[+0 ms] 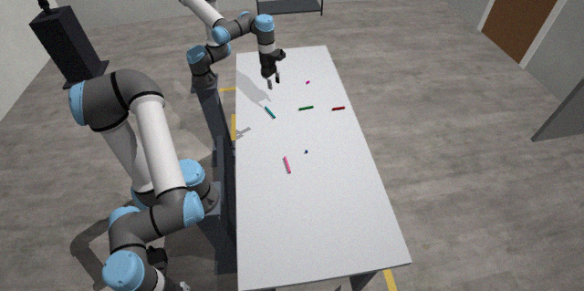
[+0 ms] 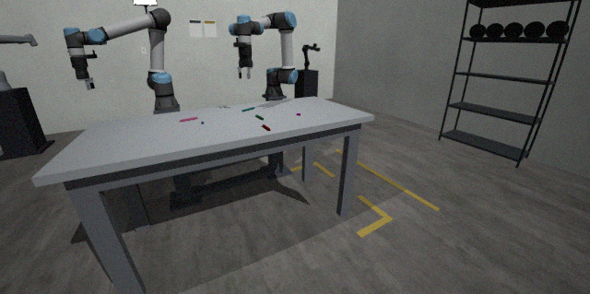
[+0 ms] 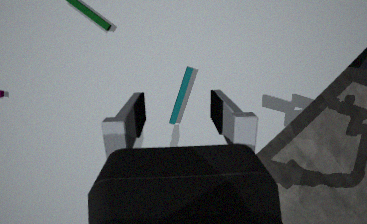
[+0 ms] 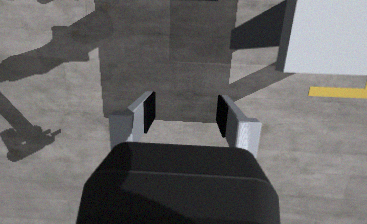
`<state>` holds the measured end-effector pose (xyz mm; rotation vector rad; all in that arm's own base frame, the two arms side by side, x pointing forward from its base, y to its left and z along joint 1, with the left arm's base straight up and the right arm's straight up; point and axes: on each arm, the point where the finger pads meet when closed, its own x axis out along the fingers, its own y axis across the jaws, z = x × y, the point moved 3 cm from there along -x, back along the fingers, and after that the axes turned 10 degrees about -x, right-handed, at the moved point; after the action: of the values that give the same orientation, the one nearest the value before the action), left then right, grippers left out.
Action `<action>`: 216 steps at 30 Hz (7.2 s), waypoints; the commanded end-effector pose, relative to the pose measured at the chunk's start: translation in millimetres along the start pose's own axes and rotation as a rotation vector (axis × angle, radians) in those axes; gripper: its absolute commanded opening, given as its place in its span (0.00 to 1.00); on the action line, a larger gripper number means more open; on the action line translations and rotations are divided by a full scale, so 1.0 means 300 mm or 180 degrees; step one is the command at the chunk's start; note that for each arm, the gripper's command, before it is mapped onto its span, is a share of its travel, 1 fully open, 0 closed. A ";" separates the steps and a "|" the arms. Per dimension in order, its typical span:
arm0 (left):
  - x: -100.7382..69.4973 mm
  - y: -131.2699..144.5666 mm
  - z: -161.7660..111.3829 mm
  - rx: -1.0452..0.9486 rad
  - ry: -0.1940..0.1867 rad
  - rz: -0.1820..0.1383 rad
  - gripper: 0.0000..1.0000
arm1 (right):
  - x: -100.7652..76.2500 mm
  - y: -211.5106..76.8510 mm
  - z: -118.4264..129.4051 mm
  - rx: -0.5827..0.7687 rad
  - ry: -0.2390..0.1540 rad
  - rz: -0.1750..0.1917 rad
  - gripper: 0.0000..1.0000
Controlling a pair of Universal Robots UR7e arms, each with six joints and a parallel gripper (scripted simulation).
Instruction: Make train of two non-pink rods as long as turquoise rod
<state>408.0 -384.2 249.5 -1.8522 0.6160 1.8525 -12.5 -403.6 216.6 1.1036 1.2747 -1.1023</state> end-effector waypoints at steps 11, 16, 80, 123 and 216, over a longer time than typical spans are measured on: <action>-0.003 -0.005 0.005 0.0018 0.0007 0.0003 1.00 | -0.001 0.000 0.001 0.0000 -0.0004 0.0000 1.00; -0.003 -0.005 0.005 0.0018 0.0007 0.0003 1.00 | -0.001 0.000 0.001 0.0000 -0.0004 0.0000 1.00; -0.003 -0.005 0.005 0.0018 0.0007 0.0003 1.00 | -0.001 0.000 0.001 0.0000 -0.0004 0.0000 1.00; 0.032 -0.082 -0.048 0.0597 0.0007 0.0002 1.00 | -0.001 0.000 0.001 0.0000 -0.0004 0.0000 1.00; 0.438 -1.075 -0.122 0.5761 0.0005 -0.0009 0.54 | -0.001 0.000 0.001 0.0000 -0.0004 0.0000 1.00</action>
<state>630.1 -147.8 117.0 -0.5395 1.5024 0.5395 -12.5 -403.6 216.6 1.1036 1.2747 -1.1023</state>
